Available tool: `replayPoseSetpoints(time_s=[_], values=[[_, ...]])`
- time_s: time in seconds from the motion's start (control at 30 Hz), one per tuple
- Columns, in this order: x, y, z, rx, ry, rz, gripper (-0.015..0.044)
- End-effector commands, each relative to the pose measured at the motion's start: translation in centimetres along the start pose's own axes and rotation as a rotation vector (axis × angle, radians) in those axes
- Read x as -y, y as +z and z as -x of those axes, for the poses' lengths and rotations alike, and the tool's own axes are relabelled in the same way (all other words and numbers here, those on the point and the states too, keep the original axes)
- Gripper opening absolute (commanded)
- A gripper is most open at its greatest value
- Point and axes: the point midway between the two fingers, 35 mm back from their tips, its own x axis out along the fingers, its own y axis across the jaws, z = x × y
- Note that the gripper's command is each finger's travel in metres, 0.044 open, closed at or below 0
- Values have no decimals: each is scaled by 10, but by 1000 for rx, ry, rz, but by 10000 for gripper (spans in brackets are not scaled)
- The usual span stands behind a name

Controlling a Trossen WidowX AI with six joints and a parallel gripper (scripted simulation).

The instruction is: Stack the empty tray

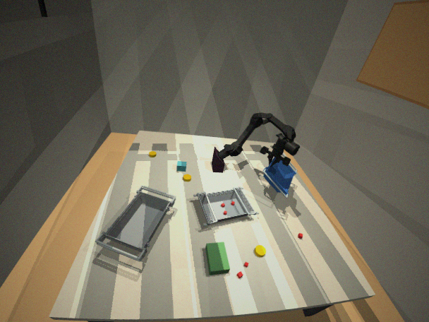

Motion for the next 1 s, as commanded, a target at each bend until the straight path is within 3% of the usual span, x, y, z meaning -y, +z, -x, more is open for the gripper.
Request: replayPoseSetpoints(time_s=[0.0, 0.97], values=[[7, -15, 1, -18, 0, -22, 0], [13, -131, 1, -54, 47, -236, 0]])
